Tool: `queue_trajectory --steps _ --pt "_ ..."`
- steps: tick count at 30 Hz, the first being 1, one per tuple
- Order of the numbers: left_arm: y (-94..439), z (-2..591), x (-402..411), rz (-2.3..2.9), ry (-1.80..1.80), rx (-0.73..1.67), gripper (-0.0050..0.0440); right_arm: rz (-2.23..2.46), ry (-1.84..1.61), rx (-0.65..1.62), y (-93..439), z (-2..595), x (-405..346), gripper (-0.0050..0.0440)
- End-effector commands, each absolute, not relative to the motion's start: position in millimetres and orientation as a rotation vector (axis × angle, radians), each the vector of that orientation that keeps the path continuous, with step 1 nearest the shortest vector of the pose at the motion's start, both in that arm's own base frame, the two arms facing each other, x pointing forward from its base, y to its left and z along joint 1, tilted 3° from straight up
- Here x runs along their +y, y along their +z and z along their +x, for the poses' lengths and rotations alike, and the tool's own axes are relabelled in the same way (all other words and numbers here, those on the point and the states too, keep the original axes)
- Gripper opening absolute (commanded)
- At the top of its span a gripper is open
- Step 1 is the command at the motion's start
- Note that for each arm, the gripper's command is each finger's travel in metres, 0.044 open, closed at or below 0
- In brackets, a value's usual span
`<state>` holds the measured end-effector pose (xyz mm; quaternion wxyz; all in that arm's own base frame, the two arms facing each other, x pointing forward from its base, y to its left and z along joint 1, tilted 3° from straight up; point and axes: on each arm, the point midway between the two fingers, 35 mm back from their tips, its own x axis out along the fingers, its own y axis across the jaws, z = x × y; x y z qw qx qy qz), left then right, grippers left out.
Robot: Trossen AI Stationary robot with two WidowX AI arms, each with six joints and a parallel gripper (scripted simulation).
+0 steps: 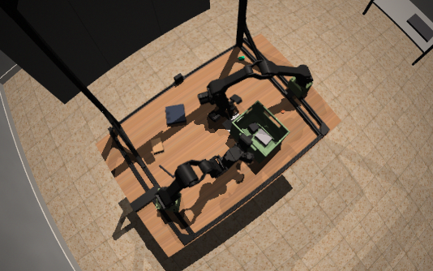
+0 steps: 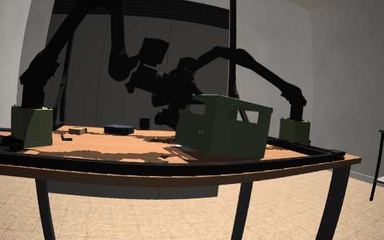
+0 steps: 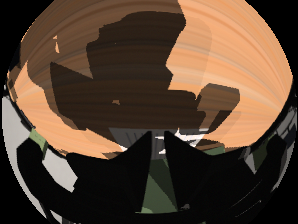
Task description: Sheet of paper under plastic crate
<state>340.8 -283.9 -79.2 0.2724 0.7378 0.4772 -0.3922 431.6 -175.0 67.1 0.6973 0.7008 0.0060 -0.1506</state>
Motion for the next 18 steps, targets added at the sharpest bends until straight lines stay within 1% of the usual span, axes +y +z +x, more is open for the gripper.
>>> queue_trajectory --steps 1,18 --pt "-87.0 339.8 -272.0 1.978 -1.070 1.317 0.0060 1.547 -0.280 -0.043 93.0 436.6 -176.7 0.0000" --pt "-86.6 342.5 -264.9 1.978 -1.070 1.317 0.0060 1.547 -0.280 -0.043 93.0 436.6 -176.7 0.0000"
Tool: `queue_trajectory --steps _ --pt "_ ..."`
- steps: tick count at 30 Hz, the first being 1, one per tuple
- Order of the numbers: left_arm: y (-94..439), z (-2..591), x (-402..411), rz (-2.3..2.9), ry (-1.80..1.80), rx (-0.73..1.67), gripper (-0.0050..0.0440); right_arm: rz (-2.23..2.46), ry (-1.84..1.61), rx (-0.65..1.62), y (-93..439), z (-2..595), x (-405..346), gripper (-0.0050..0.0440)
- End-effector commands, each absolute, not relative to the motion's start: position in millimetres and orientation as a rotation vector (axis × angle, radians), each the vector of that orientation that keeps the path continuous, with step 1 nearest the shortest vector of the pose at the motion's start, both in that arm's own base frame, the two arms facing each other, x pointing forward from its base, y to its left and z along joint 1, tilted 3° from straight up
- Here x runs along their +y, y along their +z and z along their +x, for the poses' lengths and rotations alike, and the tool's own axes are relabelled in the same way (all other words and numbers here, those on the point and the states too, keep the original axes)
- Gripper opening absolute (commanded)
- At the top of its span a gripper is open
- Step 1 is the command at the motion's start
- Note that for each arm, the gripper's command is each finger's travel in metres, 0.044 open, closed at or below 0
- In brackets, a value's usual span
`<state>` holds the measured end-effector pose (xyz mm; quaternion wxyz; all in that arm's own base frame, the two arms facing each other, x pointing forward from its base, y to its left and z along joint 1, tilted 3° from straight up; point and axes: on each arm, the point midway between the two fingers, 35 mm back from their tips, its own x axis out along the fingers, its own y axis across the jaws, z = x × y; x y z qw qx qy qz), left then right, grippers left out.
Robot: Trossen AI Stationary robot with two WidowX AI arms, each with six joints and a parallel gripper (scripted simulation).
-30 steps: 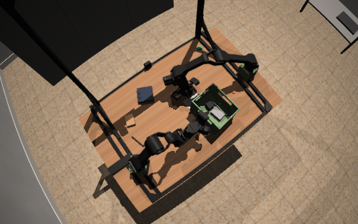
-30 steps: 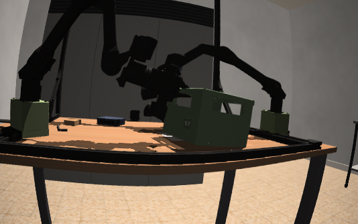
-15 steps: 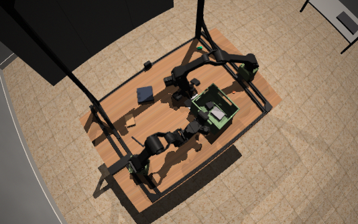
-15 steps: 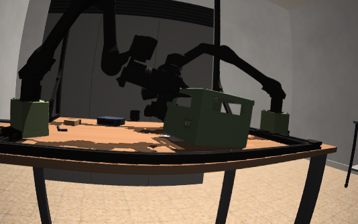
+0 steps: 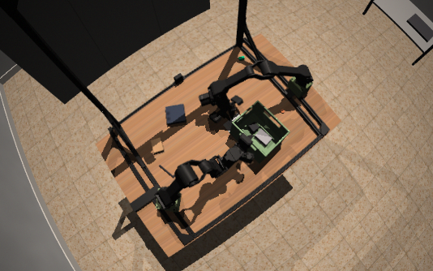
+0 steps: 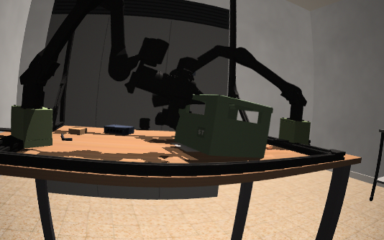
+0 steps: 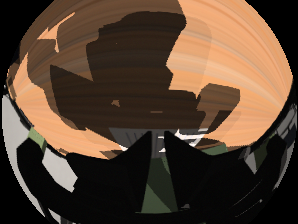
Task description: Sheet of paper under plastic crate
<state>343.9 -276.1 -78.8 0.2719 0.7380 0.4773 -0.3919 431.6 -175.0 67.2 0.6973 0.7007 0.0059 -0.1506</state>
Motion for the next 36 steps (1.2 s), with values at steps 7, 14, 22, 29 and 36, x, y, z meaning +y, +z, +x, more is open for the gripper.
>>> queue_trajectory --steps 7,14,22,29,36 --pt "-86 344 -261 1.978 -1.070 1.317 0.0060 1.547 -0.280 -0.043 93 437 -177 0.0000" --pt "-86 345 -259 1.978 -1.070 1.317 0.0060 1.547 -0.280 -0.043 93 437 -177 0.0000" --pt "-86 346 -255 1.978 -1.070 1.317 0.0060 1.547 -0.280 -0.043 93 437 -177 0.0000" --pt "-86 348 -251 1.978 -1.070 1.317 0.0060 1.547 -0.280 -0.043 93 437 -177 0.0000" --pt "-86 349 -249 1.978 -1.070 1.317 0.0060 1.547 -0.280 -0.043 93 437 -177 0.0000"
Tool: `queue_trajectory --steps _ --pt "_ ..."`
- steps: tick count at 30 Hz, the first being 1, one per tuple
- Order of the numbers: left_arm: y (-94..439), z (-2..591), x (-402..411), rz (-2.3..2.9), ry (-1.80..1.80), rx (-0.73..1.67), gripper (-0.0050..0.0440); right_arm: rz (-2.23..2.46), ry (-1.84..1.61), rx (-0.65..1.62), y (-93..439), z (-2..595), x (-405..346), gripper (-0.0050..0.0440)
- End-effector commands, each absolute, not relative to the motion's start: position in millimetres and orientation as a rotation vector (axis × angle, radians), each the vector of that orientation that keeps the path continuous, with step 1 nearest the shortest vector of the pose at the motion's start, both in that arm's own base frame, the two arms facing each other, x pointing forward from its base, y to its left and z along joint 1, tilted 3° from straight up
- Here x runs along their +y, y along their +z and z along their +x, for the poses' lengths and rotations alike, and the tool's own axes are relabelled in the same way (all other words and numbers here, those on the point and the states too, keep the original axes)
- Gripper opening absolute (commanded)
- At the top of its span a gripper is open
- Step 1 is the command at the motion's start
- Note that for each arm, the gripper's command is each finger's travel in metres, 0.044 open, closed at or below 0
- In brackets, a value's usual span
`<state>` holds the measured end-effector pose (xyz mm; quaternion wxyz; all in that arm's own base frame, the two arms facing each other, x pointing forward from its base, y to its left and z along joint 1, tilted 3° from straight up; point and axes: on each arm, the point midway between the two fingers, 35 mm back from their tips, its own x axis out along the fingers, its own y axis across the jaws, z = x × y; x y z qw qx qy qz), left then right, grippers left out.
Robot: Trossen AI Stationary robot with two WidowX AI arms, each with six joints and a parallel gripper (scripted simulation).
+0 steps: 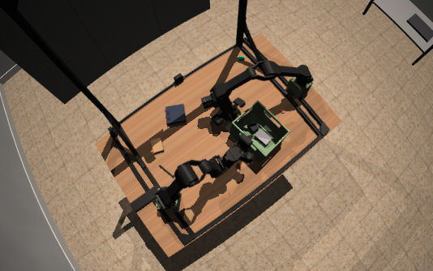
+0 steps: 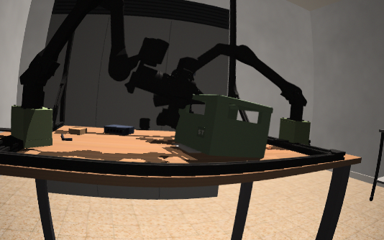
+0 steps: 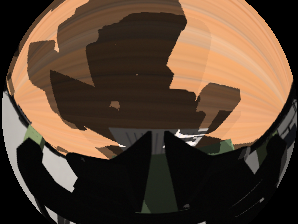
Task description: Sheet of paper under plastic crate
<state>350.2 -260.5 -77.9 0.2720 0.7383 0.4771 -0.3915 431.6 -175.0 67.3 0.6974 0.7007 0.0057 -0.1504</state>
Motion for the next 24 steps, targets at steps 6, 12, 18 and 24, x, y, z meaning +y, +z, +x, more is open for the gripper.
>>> queue_trajectory --steps 6,12,18,24 --pt "-85.5 349.8 -245.6 1.978 -1.070 1.317 0.0060 1.547 -0.280 -0.043 93.0 436.6 -176.7 0.0000" --pt "-85.4 350.2 -244.4 1.978 -1.070 1.317 0.0060 1.547 -0.280 -0.043 93.0 436.6 -176.7 0.0000" --pt "-85.4 351.2 -244.2 1.978 -1.070 1.317 0.0060 1.547 -0.280 -0.043 93.0 436.6 -176.7 0.0000" --pt "-80.6 352.5 -251.7 1.978 -1.070 1.317 0.0060 1.547 -0.280 -0.043 93.0 436.6 -176.7 0.0000"
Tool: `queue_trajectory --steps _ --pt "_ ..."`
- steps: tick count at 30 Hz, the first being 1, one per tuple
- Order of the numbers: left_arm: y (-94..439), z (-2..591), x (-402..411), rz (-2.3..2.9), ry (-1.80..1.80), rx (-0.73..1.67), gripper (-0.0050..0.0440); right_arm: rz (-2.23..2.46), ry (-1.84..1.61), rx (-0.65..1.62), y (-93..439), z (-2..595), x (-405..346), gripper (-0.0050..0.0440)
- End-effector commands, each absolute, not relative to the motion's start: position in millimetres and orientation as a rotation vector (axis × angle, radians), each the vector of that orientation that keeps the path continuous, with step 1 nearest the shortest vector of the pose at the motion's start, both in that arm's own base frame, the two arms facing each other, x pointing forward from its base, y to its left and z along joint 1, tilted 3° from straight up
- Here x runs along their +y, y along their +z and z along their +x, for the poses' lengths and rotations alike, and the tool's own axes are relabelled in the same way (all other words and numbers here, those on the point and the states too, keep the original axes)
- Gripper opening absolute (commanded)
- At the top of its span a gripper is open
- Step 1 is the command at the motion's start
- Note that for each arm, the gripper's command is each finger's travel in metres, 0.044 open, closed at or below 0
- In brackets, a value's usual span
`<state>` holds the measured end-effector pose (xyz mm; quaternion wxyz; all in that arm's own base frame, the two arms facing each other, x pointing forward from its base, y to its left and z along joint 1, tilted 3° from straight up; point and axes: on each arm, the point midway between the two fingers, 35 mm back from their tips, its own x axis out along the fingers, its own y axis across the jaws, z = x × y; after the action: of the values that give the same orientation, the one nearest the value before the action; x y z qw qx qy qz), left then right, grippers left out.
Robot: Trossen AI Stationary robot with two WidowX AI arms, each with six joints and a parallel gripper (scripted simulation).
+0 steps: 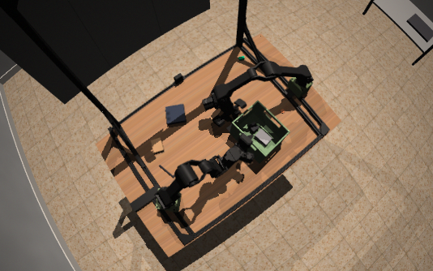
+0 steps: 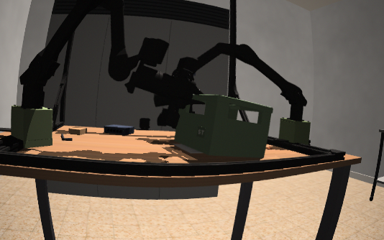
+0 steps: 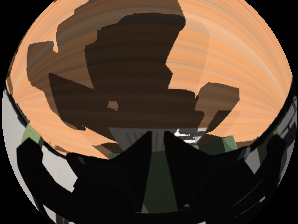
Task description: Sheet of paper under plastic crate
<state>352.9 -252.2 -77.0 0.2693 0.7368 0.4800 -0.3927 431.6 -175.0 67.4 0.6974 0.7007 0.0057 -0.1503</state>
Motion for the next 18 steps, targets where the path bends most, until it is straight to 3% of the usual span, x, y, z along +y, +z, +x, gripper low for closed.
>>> queue_trajectory --steps 1,13,18 --pt "-78 353 -253 1.978 -1.070 1.317 0.0060 1.547 -0.280 -0.043 93 437 -177 0.0000" --pt "-17 352 -257 1.978 -1.070 1.317 0.0060 1.547 -0.280 -0.043 93 437 -177 0.0000" --pt "-17 351 -257 1.978 -1.070 1.317 0.0060 1.547 -0.280 -0.043 93 437 -177 0.0000"
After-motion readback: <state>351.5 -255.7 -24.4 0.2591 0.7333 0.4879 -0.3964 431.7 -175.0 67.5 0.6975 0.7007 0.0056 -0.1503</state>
